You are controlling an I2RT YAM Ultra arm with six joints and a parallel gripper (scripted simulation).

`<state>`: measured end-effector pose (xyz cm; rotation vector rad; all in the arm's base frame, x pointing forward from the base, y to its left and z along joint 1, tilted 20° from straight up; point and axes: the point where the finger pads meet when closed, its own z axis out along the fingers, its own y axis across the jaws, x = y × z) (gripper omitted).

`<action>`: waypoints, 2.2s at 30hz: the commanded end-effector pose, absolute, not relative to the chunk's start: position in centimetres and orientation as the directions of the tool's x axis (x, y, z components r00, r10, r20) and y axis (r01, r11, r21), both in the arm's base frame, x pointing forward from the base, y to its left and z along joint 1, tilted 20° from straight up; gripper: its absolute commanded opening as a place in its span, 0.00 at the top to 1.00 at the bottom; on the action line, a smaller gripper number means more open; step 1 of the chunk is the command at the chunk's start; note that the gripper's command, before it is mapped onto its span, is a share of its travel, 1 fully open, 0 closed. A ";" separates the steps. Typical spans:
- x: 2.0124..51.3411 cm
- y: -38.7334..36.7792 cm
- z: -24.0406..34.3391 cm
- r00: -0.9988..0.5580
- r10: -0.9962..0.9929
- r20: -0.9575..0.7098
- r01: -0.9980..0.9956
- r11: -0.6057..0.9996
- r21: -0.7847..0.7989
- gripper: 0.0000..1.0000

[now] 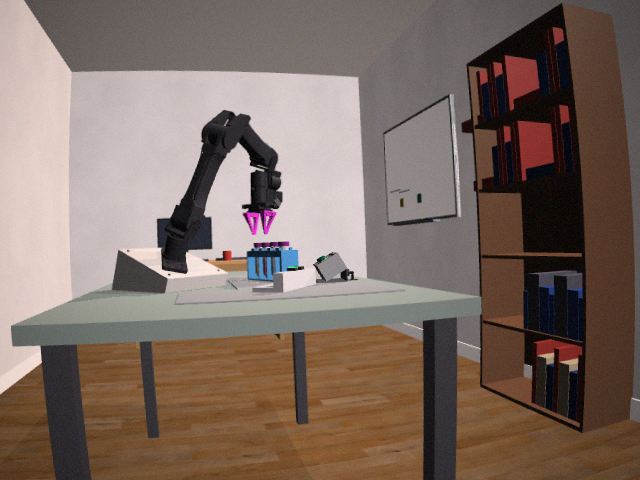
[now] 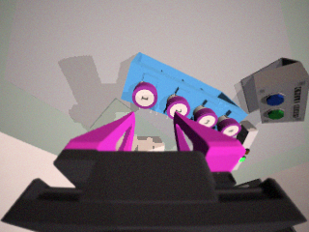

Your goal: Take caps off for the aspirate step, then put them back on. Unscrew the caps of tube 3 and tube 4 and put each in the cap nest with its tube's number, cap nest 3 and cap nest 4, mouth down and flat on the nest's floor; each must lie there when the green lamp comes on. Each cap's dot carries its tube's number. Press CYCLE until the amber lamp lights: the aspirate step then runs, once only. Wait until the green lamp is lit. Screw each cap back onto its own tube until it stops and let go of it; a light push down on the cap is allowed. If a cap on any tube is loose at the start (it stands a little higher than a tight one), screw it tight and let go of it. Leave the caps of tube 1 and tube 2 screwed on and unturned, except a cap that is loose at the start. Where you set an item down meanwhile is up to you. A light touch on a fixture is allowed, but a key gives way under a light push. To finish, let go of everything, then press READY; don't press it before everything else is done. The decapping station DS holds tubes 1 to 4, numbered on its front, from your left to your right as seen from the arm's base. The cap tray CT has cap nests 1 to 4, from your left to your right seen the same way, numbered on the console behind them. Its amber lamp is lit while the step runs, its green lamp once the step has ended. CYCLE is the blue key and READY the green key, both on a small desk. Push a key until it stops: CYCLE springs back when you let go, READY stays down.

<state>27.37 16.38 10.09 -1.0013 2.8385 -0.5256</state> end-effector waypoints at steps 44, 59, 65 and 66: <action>28.0 17.3 7.2 -0.571 -0.815 0.097 -0.791 0.515 -0.332 0.51; 28.2 17.2 6.6 -0.571 -0.815 0.097 -0.791 0.515 -0.332 0.51; 28.3 17.1 6.3 -0.571 -0.815 0.097 -0.791 0.515 -0.332 0.51; 28.3 17.1 6.3 -0.571 -0.815 0.097 -0.791 0.515 -0.332 0.51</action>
